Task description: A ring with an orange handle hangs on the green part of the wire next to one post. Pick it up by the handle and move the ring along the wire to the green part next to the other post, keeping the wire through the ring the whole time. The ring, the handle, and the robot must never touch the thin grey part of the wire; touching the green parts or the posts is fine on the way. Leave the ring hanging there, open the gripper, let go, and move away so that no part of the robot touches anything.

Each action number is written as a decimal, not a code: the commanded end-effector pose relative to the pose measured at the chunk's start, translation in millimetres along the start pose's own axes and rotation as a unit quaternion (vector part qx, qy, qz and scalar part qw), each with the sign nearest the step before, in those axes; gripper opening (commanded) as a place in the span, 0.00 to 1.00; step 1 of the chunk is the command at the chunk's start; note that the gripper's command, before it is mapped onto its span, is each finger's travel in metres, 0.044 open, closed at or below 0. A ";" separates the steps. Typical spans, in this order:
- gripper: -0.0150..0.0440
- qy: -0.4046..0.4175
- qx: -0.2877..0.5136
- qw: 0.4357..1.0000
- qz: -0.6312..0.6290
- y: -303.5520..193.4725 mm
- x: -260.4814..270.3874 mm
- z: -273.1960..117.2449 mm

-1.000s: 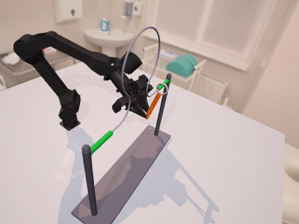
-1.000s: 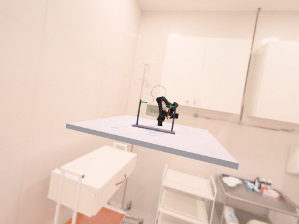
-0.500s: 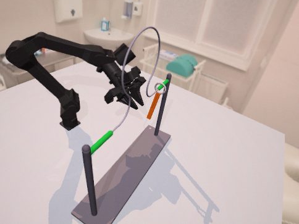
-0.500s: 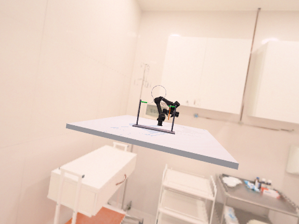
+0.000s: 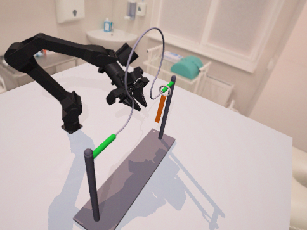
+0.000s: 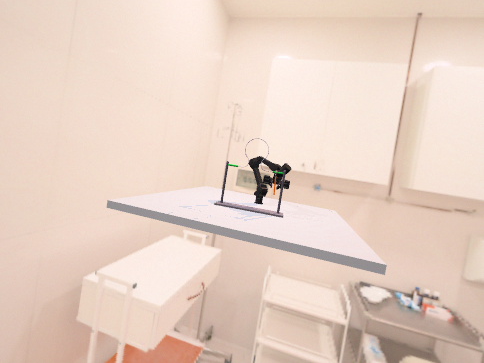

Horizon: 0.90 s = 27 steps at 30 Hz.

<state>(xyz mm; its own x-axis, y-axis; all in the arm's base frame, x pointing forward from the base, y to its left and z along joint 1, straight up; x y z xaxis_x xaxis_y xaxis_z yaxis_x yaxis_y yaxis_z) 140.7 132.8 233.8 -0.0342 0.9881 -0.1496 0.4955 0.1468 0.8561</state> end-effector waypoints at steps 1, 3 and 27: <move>0.53 -0.001 -0.003 1.000 0.005 1.7 -0.6 -1.2; 0.53 -0.001 -0.003 1.000 0.005 1.7 -0.6 -1.2; 1.00 0.001 -0.004 1.000 0.000 0.7 -2.1 -50.0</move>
<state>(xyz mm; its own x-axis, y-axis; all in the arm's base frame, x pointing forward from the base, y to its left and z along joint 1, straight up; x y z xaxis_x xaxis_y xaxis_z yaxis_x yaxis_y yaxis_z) 100.7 135.2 254.2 -0.0452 0.9858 -0.1617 0.4953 0.1627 0.8533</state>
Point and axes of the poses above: the point midway between the two fingers, 35 mm back from their tips, its own z axis out along the fingers, its own x axis across the jaws, y = z × x, the point moved 10 cm from there along -z, back along the fingers, and after that the axes turned 6 degrees about -z, right-handed, at the moved point
